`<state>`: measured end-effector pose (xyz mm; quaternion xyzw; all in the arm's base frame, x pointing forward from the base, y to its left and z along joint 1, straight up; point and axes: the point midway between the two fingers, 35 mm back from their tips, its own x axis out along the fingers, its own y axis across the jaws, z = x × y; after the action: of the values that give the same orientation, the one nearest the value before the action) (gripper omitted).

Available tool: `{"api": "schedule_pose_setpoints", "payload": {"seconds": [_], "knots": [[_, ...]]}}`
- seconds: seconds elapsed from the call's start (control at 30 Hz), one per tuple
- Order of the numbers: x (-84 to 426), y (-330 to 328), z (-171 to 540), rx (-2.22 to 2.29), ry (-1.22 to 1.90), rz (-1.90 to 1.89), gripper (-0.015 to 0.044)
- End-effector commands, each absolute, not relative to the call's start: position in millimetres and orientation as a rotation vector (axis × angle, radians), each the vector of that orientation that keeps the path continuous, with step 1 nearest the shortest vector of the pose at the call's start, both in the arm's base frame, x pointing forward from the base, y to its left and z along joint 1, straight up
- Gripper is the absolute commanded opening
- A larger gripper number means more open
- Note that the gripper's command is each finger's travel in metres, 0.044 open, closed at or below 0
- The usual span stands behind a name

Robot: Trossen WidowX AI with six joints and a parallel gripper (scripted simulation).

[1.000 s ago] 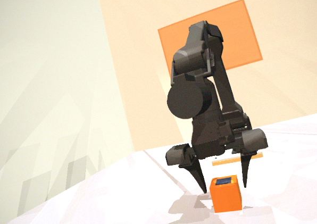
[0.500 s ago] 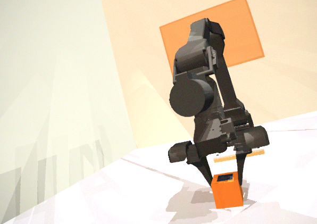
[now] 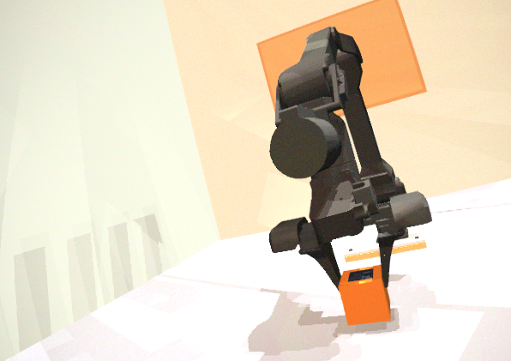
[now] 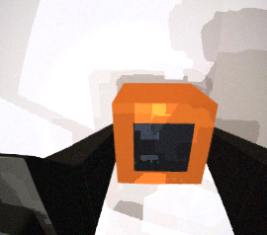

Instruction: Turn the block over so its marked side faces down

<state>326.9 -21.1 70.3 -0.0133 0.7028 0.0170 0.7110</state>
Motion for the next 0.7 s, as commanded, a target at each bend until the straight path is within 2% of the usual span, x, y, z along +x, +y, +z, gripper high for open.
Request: {"api": "schedule_pose_setpoints", "payload": {"seconds": [0.0, 0.67], "knots": [[328.7, -21.8, 84.2, -0.034, 1.539, 0.033, 0.0000], [329.6, -22.3, 78.0, -0.022, 1.271, 0.036, 0.0000]]}}
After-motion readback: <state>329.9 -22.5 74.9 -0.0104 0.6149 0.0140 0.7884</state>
